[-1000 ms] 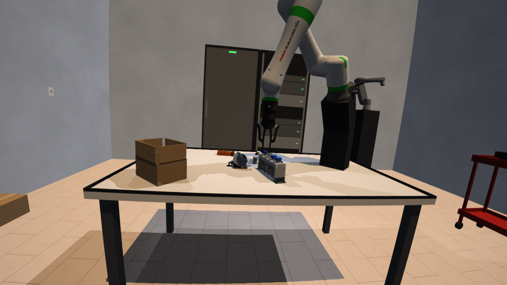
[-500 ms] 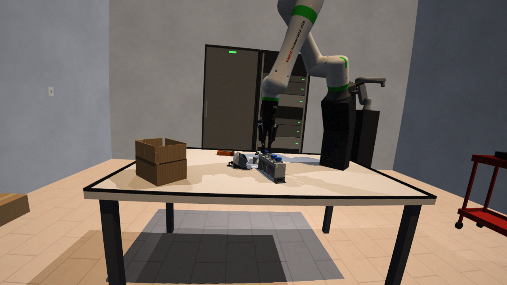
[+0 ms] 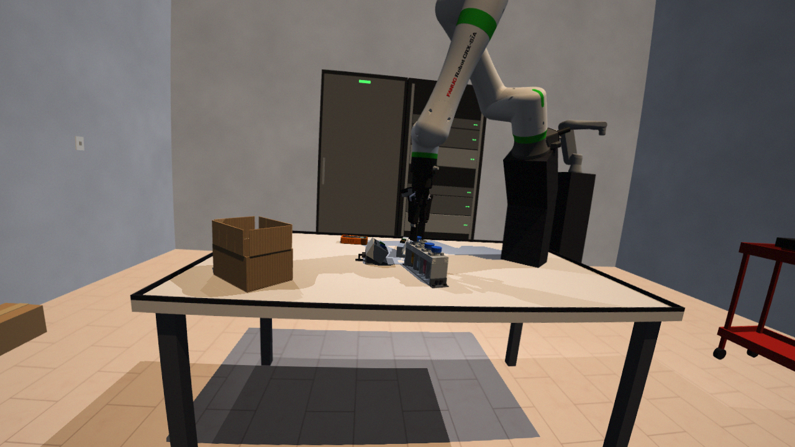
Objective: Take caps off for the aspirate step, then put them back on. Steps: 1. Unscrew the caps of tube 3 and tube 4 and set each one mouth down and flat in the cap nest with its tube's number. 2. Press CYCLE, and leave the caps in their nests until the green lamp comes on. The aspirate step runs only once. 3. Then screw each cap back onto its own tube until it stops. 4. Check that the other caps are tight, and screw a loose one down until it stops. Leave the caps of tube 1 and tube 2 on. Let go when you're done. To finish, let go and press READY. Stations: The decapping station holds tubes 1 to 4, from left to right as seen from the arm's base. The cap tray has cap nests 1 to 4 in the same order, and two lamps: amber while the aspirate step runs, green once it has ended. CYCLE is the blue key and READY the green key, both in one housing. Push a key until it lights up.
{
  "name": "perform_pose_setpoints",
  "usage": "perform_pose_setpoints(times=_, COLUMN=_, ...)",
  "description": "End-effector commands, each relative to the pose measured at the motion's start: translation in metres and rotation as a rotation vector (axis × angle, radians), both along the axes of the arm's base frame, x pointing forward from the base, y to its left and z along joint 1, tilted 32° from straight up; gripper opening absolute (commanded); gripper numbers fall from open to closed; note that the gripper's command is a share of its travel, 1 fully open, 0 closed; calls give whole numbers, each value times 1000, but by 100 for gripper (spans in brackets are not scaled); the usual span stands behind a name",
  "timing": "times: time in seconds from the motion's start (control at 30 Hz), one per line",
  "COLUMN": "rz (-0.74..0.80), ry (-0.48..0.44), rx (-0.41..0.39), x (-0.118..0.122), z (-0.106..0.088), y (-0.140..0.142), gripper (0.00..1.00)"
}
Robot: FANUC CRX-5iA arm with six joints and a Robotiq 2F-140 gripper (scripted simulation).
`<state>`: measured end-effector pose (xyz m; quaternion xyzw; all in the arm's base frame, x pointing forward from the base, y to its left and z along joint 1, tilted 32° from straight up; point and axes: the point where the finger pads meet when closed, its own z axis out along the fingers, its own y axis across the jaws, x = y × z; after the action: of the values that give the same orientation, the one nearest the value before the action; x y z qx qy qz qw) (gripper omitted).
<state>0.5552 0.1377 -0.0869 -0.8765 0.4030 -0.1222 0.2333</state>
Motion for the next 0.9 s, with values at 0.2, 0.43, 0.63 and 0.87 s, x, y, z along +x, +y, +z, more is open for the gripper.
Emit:
perform_pose_setpoints(times=0.2, rz=19, ry=-4, rx=29, x=0, z=0, y=-1, gripper=41)
perform_pose_setpoints(times=0.43, rz=-239, ry=95, rx=149, x=0, z=0, y=-1, gripper=41)
perform_pose_setpoints(times=0.63, rz=-453, ry=176, rx=251, x=0, z=0, y=-1, gripper=41)
perform_pose_setpoints(times=0.87, rz=-720, ry=278, rx=376, x=0, z=0, y=-1, gripper=41)
